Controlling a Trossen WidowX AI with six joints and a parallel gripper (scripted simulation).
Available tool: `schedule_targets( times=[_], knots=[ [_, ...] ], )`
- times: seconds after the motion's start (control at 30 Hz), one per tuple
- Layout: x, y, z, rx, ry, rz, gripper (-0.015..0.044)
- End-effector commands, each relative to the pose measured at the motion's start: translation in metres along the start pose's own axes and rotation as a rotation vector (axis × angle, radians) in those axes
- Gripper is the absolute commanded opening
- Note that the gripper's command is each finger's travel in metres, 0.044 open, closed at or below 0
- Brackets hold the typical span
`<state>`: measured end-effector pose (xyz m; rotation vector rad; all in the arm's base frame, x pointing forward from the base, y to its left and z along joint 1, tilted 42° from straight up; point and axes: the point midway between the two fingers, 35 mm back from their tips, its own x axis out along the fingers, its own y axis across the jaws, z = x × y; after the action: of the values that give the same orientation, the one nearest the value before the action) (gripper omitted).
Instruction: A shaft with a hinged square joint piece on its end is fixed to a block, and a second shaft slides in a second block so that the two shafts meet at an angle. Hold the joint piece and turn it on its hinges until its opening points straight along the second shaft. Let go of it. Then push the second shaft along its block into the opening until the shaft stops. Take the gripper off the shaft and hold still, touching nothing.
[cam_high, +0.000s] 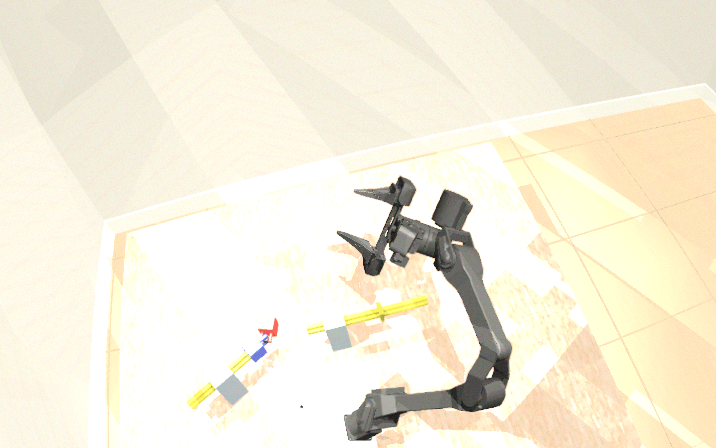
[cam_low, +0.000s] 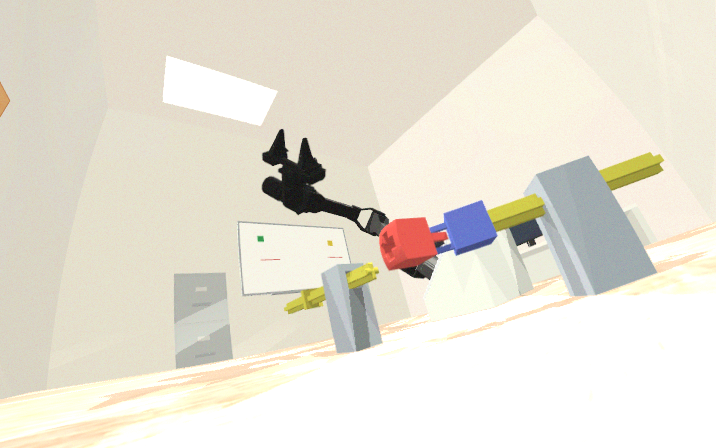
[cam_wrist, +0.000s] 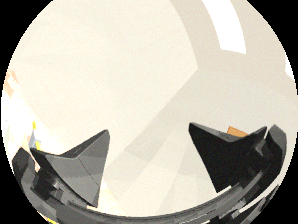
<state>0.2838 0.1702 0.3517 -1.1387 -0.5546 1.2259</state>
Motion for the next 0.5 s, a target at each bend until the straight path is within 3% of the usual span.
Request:
schedule_targets(
  times=[0.0,0.47],
  knots=[
    [0.0,0.0,0.0,0.0,0.0,0.0,0.0426],
    [0.029,0.014,-0.037,0.312,0.107,0.093,0.044]
  ],
)
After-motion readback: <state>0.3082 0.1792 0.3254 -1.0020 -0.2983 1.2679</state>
